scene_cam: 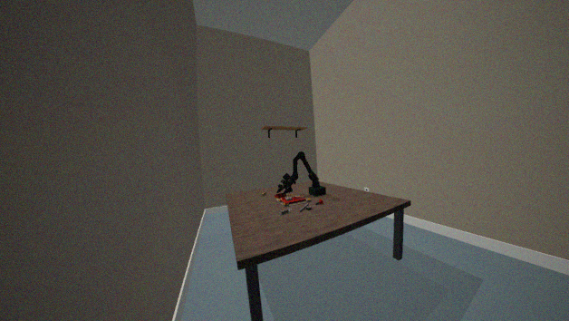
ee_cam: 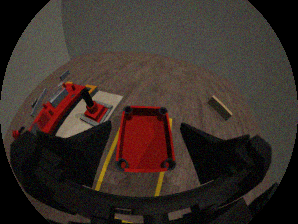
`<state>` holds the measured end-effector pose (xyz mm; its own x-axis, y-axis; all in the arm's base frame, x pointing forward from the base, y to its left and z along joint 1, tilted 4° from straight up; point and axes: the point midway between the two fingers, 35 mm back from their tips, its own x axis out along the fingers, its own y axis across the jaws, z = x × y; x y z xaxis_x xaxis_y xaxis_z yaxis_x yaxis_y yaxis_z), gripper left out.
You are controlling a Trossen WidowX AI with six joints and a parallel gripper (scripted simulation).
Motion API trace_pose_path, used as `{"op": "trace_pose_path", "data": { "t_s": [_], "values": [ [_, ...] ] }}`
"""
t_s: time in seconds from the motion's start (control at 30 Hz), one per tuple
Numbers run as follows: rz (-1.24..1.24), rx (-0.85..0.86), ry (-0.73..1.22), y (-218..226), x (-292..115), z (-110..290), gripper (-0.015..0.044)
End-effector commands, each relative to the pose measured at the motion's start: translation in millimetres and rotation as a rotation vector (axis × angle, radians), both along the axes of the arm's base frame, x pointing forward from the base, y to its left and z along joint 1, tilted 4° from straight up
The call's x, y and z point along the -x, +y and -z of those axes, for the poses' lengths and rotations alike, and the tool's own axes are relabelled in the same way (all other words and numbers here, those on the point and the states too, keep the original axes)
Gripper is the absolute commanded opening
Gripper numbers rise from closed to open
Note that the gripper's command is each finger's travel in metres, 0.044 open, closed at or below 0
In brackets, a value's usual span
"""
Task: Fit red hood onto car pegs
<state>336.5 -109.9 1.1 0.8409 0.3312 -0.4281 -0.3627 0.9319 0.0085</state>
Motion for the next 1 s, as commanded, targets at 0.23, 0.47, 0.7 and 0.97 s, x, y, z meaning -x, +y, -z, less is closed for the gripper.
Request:
{"op": "trace_pose_path", "data": {
  "t_s": [0.23,0.47,0.7,0.97],
  "values": [
    [-0.003,0.002,-0.001,0.7,0.2,5.7,0.0440],
    [-0.003,0.002,-0.001,0.8,-0.1,9.1,0.0440],
    [-0.003,0.002,-0.001,1.0,-0.3,12.5,0.0440],
    [-0.003,0.002,-0.001,1.1,-0.5,16.5,0.0440]
  ]
}}
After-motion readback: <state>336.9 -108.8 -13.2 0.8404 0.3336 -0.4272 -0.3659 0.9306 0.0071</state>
